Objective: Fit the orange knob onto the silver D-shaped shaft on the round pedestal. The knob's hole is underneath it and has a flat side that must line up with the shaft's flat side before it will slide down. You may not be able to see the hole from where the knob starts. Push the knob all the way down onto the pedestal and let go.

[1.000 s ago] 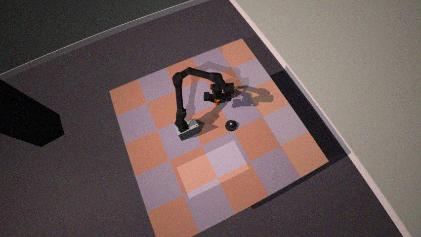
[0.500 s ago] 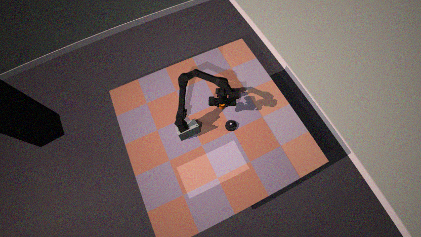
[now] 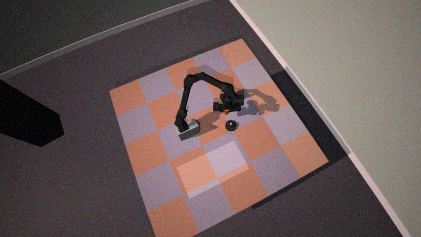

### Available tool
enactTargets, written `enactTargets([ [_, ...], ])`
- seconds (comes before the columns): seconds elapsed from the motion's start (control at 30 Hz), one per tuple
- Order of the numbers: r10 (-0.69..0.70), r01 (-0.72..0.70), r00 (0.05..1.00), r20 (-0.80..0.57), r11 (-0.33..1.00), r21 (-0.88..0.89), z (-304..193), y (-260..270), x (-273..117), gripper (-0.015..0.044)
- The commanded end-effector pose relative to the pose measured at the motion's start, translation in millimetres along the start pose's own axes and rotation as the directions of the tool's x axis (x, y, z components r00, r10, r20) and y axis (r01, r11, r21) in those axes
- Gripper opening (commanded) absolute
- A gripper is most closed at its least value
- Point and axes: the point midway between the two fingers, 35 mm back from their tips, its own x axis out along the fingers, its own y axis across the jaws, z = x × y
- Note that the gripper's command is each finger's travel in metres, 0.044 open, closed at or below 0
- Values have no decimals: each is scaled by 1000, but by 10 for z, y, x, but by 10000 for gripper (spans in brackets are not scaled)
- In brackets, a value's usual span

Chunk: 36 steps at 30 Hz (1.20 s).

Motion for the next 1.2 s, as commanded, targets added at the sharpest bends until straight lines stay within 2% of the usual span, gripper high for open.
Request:
enactTargets([
  [0.0,-9,9,1000,-3,1000,-5,-132,-110,21,0],
  [0.63,-10,10,1000,-2,1000,-7,-634,-398,233,0],
  [0.87,-10,10,1000,-2,1000,-5,-647,-403,260,0],
  [1.17,-9,9,1000,-1,1000,1,-653,-410,503,0],
])
